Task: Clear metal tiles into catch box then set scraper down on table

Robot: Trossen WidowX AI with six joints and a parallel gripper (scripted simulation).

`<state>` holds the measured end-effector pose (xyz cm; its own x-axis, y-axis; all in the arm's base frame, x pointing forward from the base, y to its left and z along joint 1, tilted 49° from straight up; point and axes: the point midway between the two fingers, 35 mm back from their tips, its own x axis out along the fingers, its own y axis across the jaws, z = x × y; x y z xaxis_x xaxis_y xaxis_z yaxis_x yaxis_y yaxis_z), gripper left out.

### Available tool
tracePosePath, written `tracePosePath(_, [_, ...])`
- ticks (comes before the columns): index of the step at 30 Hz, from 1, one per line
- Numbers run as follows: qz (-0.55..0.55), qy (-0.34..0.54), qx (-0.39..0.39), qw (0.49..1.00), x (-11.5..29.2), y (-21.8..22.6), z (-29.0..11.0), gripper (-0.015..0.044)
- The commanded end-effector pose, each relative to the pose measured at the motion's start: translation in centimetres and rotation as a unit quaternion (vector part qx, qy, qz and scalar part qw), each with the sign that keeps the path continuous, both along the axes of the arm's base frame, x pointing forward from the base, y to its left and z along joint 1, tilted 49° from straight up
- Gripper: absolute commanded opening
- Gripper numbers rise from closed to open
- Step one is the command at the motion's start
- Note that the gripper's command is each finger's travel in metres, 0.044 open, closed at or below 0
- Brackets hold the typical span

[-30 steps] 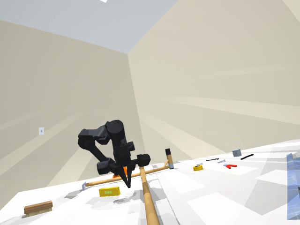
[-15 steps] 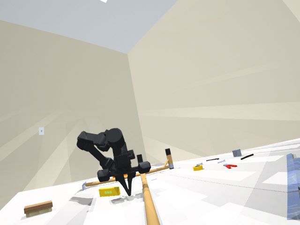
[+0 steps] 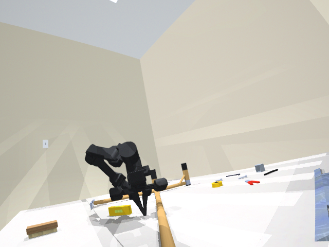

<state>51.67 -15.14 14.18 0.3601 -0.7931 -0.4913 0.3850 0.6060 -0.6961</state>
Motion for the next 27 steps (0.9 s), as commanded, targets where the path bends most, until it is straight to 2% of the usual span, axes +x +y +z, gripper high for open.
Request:
tracePosePath(1, [-0.001,-0.001,0.001,1.0,0.4,0.2,-0.3,0.0])
tracePosePath(27, [-0.002,-0.002,0.001,1.0,1.9,1.5,-1.8,0.0])
